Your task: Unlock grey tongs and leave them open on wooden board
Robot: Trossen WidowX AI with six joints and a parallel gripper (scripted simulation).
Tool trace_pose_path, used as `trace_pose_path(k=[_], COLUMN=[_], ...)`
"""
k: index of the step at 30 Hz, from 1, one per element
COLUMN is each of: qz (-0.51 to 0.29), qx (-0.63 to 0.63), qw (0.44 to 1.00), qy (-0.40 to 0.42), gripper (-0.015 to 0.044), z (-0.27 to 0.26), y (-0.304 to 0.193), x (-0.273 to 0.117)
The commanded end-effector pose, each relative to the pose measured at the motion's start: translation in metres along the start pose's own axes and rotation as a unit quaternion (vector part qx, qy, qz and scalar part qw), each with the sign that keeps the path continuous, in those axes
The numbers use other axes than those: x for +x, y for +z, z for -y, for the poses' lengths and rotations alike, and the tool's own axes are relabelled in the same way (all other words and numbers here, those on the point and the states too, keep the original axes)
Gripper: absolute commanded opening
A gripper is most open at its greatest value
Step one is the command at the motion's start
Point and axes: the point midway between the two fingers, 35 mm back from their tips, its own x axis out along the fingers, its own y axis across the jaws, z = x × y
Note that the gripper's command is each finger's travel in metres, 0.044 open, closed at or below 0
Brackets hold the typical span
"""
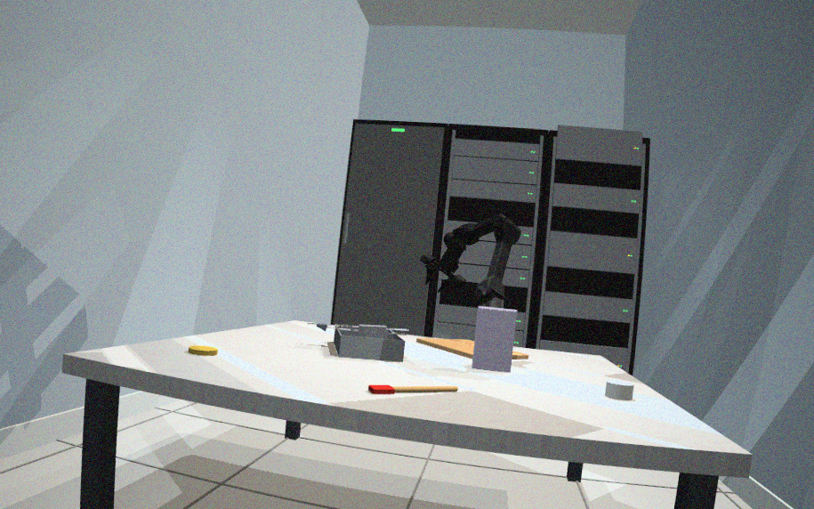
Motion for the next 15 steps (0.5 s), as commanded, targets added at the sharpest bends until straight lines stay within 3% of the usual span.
trace_pose_path(k=[1,9,15], qz=[-0.073,-0.216,-0.311], qx=[-0.067,-0.245,-0.403], qw=[0.995,0.945,0.86], qy=[0.001,0.025,0.041], gripper=[0.026,0.026,0.026], z=[-0.021,-0.068,-0.089], y=[-0.047,-0.162,-0.266], x=[0.034,0.083,0.1])
